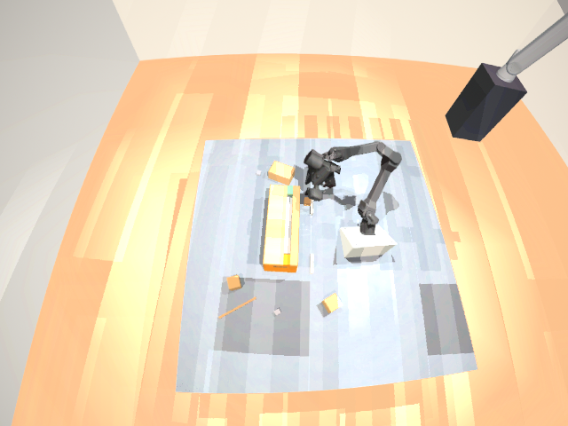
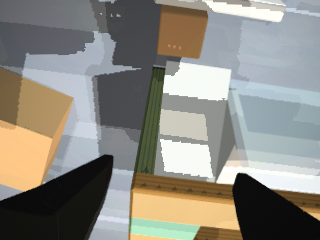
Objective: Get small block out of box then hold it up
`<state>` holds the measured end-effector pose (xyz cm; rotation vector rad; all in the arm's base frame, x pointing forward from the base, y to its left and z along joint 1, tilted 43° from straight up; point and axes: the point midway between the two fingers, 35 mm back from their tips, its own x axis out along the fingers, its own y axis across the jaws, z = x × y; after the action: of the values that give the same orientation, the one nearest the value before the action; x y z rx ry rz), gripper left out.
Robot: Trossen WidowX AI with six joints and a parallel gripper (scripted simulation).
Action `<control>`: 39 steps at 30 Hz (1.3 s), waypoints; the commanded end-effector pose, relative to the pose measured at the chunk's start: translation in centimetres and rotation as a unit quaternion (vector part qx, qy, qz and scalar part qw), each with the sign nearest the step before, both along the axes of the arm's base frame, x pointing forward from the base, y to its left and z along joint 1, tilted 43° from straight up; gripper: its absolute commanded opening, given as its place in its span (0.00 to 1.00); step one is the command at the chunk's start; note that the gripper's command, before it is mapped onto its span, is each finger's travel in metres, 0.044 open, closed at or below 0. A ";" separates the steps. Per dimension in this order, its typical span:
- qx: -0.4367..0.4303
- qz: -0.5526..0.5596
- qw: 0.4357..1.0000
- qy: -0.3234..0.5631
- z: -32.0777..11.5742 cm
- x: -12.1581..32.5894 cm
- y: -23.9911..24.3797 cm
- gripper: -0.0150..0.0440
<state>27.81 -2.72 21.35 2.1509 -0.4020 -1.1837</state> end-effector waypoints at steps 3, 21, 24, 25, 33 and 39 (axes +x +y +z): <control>-0.005 0.000 1.000 -0.001 -4.4 0.4 -4.3 0.74; -0.005 0.000 1.000 0.000 -6.1 0.9 -5.7 0.74; -0.005 0.001 1.000 0.000 -6.4 0.9 -6.0 0.74; -0.005 0.001 1.000 0.000 -6.5 1.0 -6.1 0.74; -0.005 0.000 1.000 -0.001 -7.5 1.1 -7.0 0.74; -0.006 0.000 1.000 -0.001 -8.2 1.2 -7.7 0.74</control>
<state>29.03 -10.14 13.89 2.1512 -0.4198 -1.1634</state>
